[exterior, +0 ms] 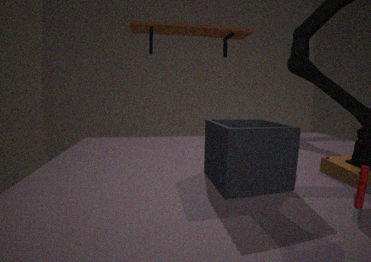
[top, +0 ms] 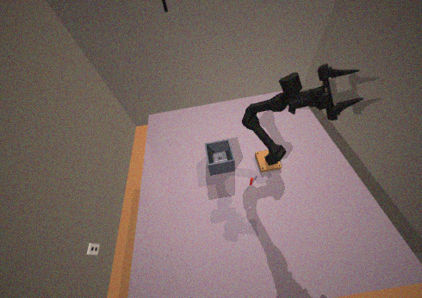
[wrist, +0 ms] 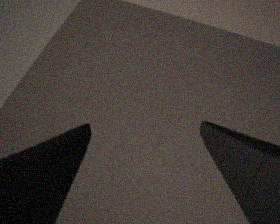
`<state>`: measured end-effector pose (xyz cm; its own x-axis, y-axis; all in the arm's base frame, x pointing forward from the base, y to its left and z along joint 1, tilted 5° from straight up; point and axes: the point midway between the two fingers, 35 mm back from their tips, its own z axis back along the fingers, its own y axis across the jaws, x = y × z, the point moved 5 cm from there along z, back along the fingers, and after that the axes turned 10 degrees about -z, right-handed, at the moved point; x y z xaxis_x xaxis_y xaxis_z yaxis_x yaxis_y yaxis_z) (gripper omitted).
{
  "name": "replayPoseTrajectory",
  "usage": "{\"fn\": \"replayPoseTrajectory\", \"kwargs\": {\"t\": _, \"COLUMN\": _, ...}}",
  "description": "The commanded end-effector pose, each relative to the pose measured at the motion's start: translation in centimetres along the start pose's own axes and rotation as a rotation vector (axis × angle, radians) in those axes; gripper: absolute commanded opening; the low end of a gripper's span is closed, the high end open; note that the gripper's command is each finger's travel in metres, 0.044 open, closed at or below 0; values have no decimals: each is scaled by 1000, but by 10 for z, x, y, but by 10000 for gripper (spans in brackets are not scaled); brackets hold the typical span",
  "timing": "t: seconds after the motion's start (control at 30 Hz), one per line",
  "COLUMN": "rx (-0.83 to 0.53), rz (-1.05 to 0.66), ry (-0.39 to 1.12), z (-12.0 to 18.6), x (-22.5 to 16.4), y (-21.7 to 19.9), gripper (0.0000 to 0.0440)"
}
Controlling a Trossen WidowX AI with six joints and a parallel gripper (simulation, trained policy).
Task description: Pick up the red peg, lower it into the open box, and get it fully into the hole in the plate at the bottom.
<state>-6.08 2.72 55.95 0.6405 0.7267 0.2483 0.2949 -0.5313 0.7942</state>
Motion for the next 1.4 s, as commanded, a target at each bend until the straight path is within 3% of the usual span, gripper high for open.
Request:
{"fn": "replayPoseTrajectory", "kwargs": {"t": 0.0, "rx": -111, "rz": -37, "ry": -83, "z": -7, "x": 10, "y": -25, "gripper": 440}}
{"fn": "replayPoseTrajectory", "kwargs": {"t": 0.63, "rx": -513, "rz": -218, "ry": -585, "z": 7, "x": 79, "y": -119, "gripper": 440}}
{"fn": "replayPoseTrajectory", "kwargs": {"t": 1.37, "rx": -814, "rz": -452, "ry": -1257, "z": 94, "x": 151, "y": -187, "gripper": 440}}
